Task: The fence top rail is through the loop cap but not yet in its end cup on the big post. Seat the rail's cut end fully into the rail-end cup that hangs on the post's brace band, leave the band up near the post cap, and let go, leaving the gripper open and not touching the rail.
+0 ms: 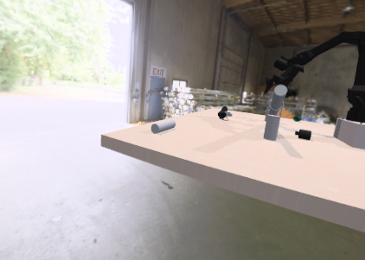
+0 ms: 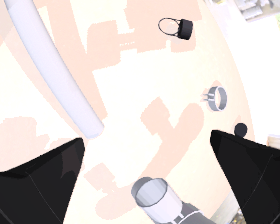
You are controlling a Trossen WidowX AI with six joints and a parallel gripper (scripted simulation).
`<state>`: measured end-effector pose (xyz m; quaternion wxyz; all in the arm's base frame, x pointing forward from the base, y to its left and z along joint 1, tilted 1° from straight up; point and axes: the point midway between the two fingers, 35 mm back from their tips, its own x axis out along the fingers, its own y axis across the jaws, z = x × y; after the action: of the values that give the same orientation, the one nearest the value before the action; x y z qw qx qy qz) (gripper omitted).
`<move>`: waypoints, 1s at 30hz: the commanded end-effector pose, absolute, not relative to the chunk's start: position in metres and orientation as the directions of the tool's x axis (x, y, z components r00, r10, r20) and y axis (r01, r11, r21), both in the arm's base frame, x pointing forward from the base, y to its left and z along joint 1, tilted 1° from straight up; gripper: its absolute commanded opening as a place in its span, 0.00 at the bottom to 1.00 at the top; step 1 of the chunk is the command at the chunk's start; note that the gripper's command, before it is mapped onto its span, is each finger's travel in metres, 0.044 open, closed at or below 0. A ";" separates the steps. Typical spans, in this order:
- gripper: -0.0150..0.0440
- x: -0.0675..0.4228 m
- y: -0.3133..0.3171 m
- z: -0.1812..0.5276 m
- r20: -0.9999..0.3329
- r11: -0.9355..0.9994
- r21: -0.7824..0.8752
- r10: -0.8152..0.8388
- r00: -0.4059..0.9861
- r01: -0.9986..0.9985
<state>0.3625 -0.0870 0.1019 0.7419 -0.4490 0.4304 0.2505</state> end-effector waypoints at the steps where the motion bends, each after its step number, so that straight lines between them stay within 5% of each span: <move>1: 1.00 0.359 -0.055 0.128 -0.863 0.783 -0.329 -0.023 0.504 -0.527; 11: 1.00 0.341 -0.004 0.167 -0.860 1.000 -0.016 -0.025 0.510 0.021; 24: 1.00 0.342 -0.004 0.166 -0.862 1.000 -0.024 -0.024 0.506 0.006; 30: 1.00 0.347 0.007 0.144 -0.925 0.907 -0.168 -0.010 0.379 -0.387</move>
<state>0.3445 0.0013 0.1568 0.8444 -0.1036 0.5227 0.0560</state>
